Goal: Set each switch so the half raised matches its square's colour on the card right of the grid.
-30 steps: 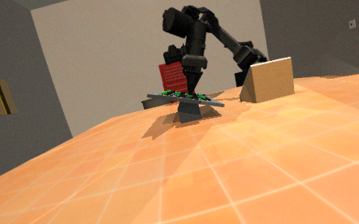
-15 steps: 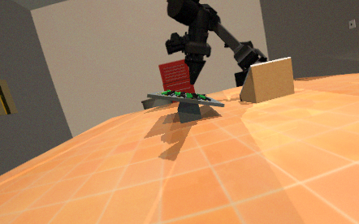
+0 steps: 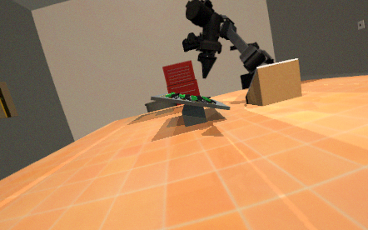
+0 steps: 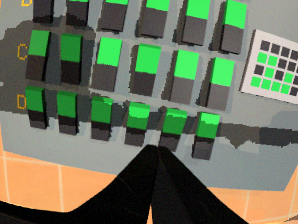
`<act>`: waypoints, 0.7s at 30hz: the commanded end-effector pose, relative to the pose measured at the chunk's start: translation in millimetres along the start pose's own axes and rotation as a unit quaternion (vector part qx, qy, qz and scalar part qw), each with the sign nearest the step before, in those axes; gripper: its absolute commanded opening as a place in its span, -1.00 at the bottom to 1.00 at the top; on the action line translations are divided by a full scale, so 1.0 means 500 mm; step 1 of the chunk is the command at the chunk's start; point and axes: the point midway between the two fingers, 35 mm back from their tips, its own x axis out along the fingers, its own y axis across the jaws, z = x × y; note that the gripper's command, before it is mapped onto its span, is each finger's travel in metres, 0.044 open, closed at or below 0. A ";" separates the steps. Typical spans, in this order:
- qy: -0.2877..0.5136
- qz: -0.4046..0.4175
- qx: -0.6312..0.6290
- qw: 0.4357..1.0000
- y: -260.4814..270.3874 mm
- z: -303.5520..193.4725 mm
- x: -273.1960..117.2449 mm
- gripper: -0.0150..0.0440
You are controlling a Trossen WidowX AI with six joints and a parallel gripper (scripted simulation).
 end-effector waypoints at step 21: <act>0.012 -0.005 -0.004 1.000 -0.036 -0.020 0.100 -0.49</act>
